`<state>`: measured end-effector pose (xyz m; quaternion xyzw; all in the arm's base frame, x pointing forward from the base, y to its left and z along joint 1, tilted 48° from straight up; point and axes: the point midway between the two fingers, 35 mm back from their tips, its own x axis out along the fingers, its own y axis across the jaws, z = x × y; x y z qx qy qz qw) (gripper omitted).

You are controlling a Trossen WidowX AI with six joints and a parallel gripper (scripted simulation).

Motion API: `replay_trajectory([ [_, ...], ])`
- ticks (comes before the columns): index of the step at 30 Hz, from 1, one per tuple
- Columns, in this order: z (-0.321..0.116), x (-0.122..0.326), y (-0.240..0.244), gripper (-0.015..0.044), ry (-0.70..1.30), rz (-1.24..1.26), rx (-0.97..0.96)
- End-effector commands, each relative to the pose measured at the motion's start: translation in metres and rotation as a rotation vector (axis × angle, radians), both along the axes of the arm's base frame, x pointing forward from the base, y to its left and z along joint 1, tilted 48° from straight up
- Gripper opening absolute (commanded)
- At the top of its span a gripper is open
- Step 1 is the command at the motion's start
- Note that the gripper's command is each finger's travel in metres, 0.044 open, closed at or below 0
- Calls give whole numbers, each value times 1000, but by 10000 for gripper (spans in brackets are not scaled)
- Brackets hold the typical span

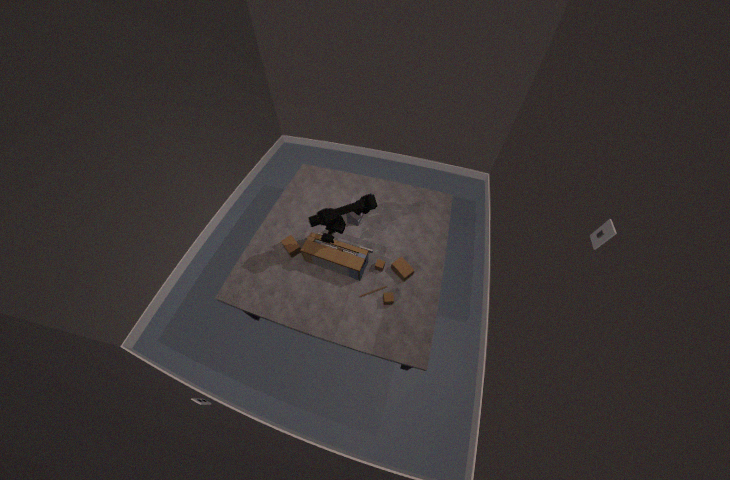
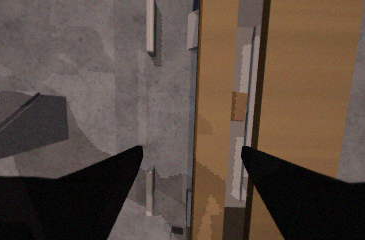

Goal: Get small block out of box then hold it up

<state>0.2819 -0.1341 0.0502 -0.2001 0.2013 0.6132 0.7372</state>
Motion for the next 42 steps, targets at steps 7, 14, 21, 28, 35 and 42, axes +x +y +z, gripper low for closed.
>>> replay_trajectory([
  [7,-12,4,12,400,10,-7,14],
  [14,-19,7,21,400,15,-7,20],
  [21,-26,8,29,400,20,-7,26],
  [28,-33,10,38,400,24,-6,32],
  [35,-39,11,47,400,29,-6,39],
  [42,-40,10,48,400,27,1,34],
])
